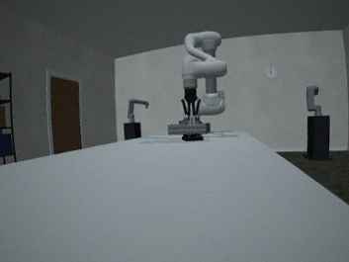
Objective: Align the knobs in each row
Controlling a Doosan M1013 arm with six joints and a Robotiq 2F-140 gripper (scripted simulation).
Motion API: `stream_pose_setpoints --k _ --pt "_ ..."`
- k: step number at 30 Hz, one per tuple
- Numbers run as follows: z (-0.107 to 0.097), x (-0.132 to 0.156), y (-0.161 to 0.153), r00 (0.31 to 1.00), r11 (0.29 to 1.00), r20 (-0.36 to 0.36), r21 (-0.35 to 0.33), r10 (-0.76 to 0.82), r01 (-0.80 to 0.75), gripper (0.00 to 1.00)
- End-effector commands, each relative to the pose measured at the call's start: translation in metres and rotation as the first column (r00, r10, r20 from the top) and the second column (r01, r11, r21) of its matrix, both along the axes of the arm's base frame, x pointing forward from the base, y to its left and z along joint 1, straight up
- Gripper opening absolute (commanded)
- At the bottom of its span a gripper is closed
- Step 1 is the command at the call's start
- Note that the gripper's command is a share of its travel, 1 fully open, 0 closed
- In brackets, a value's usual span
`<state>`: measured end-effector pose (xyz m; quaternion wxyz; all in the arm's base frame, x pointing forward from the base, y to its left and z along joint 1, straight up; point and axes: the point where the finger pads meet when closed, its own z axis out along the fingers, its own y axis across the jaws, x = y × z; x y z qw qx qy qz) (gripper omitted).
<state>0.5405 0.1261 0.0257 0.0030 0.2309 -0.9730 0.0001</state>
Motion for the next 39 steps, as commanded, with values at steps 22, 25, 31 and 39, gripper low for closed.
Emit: stream_pose_setpoints --k 22,25,31,39 --pt "-0.001 0.000 0.000 1.000 1.000 0.000 0.000 0.000 0.000 0.12" --pt "-0.002 0.000 0.000 1.000 1.000 0.000 0.000 0.000 0.000 0.12" --pt "-0.005 0.000 0.000 1.000 1.000 0.000 0.000 0.000 0.000 0.12" --pt "-0.012 0.000 0.000 1.000 1.000 0.000 0.000 0.000 0.000 0.12"
